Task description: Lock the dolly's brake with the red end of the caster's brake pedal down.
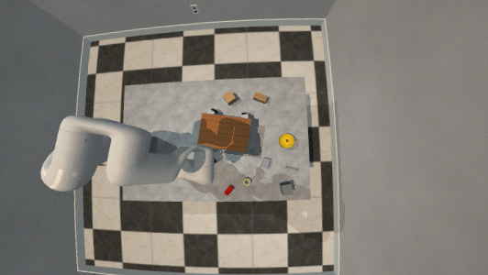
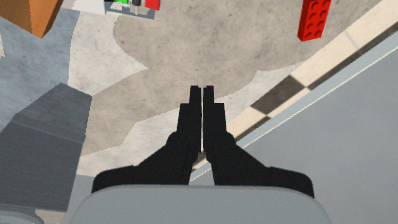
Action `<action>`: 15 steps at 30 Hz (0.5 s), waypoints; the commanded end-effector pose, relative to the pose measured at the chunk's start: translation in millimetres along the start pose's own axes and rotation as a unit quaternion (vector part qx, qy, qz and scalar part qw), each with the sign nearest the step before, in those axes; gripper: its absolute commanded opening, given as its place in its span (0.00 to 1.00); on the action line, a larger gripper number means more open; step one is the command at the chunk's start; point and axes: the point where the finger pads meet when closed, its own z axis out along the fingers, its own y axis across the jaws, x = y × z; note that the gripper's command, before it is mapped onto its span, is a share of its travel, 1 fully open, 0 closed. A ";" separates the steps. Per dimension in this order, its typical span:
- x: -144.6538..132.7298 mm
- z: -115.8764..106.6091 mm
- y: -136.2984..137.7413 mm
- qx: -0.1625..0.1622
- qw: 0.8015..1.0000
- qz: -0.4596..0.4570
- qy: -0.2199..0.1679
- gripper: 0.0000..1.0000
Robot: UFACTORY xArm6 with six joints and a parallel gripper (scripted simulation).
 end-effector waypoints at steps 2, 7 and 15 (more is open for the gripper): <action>-19.3 3.7 31.8 -0.057 0.993 -0.104 -0.015 0.00; -27.0 2.8 72.3 -0.101 0.967 -0.235 -0.022 0.00; 3.7 -1.8 110.1 -0.136 0.901 -0.412 -0.021 0.00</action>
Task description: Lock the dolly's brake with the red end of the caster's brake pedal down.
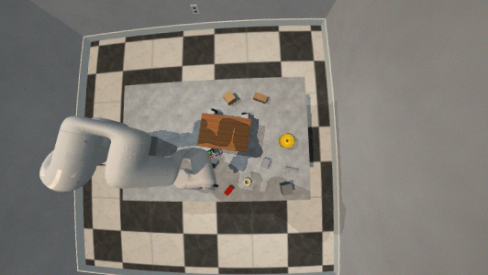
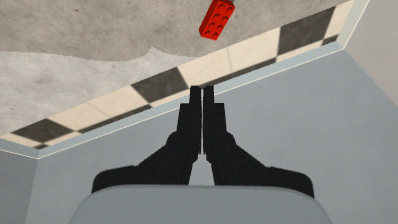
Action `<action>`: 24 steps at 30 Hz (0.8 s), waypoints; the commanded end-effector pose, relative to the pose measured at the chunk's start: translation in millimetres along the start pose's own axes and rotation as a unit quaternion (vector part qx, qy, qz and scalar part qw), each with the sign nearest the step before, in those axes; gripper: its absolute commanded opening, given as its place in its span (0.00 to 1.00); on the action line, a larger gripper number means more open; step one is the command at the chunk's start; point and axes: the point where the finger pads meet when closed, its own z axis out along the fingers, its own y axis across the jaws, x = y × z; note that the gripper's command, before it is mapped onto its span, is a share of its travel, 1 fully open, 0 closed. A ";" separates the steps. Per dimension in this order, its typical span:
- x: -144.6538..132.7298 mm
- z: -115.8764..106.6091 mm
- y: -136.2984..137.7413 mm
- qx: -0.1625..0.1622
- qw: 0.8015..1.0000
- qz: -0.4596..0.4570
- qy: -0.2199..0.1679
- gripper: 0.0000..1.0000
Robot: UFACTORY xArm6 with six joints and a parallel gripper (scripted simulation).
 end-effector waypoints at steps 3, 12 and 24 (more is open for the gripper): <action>15.6 4.9 32.9 -0.042 0.987 -0.158 0.012 0.00; 73.9 4.6 17.3 -0.072 0.922 -0.379 0.043 0.00; 114.3 4.0 -45.7 -0.071 0.776 -0.620 0.096 0.00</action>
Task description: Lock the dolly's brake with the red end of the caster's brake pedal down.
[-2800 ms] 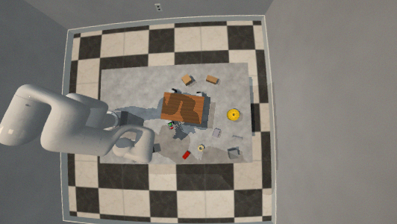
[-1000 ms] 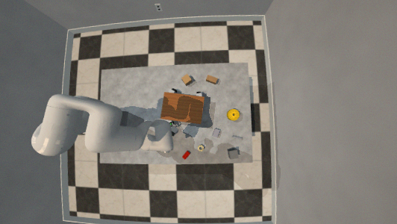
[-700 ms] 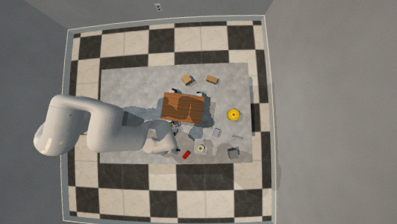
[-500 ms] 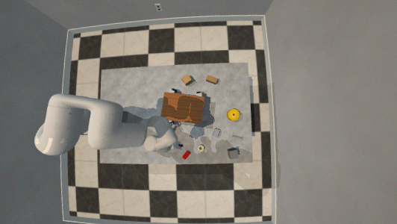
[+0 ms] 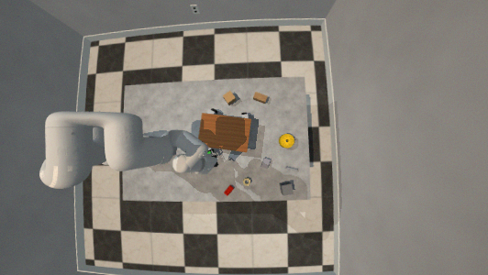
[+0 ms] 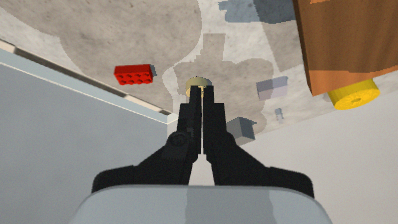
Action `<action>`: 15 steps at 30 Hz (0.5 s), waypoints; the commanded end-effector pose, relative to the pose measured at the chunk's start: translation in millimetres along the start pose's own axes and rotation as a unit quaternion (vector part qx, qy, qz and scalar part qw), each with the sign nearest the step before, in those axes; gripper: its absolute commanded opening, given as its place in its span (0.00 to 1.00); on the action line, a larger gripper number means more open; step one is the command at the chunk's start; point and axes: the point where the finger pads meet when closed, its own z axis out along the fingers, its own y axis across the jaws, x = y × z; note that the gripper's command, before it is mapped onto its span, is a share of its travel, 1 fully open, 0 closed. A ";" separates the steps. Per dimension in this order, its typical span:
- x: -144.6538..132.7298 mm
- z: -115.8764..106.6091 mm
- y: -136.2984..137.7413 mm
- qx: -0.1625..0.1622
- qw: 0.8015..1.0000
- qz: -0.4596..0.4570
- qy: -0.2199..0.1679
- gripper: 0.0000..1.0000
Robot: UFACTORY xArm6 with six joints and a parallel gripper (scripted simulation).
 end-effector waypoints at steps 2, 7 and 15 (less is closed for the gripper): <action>32.4 -0.5 -0.8 -0.014 0.987 -0.157 0.038 0.00; 48.4 -0.8 -5.5 -0.019 0.960 -0.272 0.062 0.00; 53.9 -1.0 -7.5 -0.028 0.895 -0.435 0.097 0.00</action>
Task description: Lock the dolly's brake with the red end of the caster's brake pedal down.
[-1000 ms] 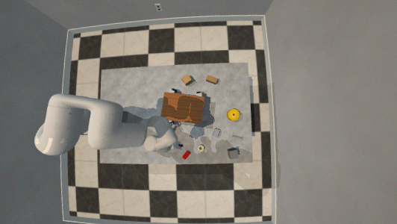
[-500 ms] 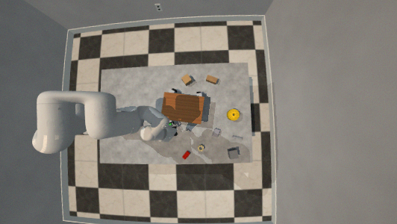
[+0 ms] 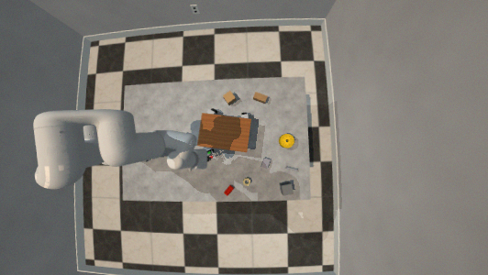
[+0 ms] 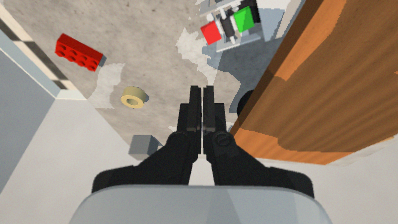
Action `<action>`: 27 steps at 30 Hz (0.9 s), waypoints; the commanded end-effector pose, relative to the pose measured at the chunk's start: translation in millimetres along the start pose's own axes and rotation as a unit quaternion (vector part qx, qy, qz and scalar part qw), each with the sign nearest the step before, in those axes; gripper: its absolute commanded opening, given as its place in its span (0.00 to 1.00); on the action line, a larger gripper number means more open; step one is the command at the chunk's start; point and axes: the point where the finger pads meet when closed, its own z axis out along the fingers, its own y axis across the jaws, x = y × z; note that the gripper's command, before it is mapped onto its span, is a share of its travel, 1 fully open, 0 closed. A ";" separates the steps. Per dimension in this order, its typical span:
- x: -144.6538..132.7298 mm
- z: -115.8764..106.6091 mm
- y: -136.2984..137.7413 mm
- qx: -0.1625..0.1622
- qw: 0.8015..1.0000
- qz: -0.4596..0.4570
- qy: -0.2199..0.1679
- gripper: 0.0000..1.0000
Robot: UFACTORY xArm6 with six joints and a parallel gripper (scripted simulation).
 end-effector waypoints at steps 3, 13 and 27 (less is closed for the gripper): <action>1.2 -0.7 0.5 -0.035 0.985 -0.152 0.070 0.00; 1.2 -0.7 0.5 -0.049 0.974 -0.197 0.098 0.00; 1.2 -0.7 0.5 -0.049 0.974 -0.197 0.098 0.00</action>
